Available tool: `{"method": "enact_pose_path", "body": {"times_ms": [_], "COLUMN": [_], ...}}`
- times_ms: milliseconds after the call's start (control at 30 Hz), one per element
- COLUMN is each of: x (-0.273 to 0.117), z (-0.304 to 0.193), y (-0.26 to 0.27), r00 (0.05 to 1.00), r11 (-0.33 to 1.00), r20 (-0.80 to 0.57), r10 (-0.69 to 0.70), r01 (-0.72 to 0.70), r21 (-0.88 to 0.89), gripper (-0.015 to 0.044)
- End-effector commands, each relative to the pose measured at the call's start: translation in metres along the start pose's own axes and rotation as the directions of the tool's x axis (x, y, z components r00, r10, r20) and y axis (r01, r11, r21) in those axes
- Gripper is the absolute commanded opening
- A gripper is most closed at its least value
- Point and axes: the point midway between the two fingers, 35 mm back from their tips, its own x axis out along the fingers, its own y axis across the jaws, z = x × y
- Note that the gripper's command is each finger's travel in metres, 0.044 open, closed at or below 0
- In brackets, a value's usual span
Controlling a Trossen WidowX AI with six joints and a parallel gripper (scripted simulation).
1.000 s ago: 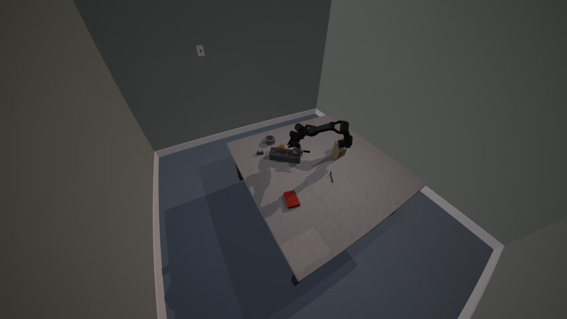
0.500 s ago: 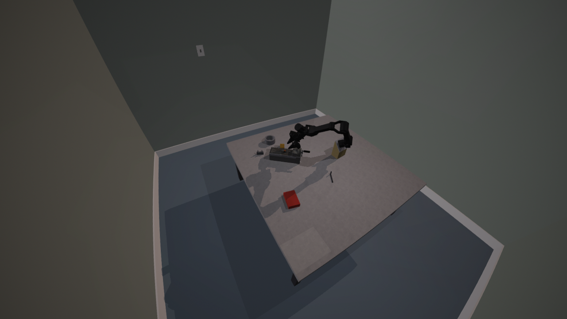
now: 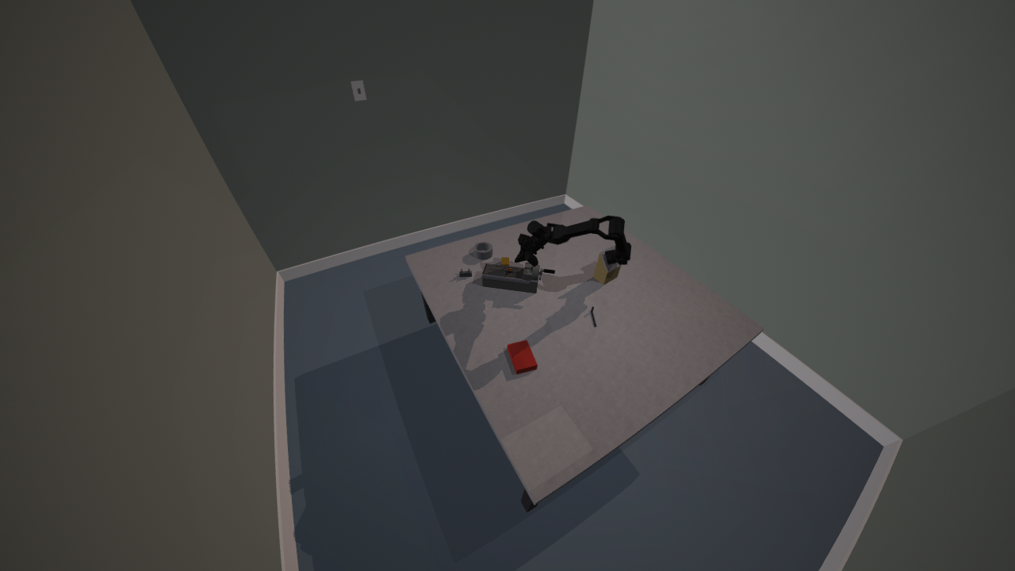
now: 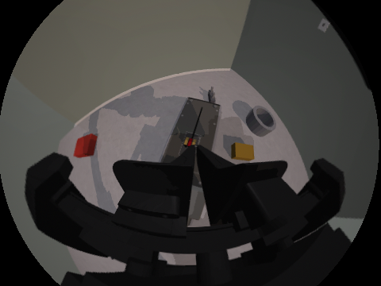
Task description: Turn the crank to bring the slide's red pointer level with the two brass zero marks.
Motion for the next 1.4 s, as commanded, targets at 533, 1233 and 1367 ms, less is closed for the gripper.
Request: {"method": "enact_pose_path", "body": {"times_ms": [533,1233,1367], "x": [0.0,0.0,0.0], "z": [0.0,0.0,0.0], "y": [0.0,0.0,0.0], "r00": [1.0,1.0,1.0], "r11": [1.0,1.0,1.0], "r20": [0.0,0.0,0.0], "r10": [0.0,0.0,0.0], "r01": [0.0,0.0,0.0], "r21": [0.0,0.0,0.0], "gripper": [0.0105,0.0256,0.0151]}}
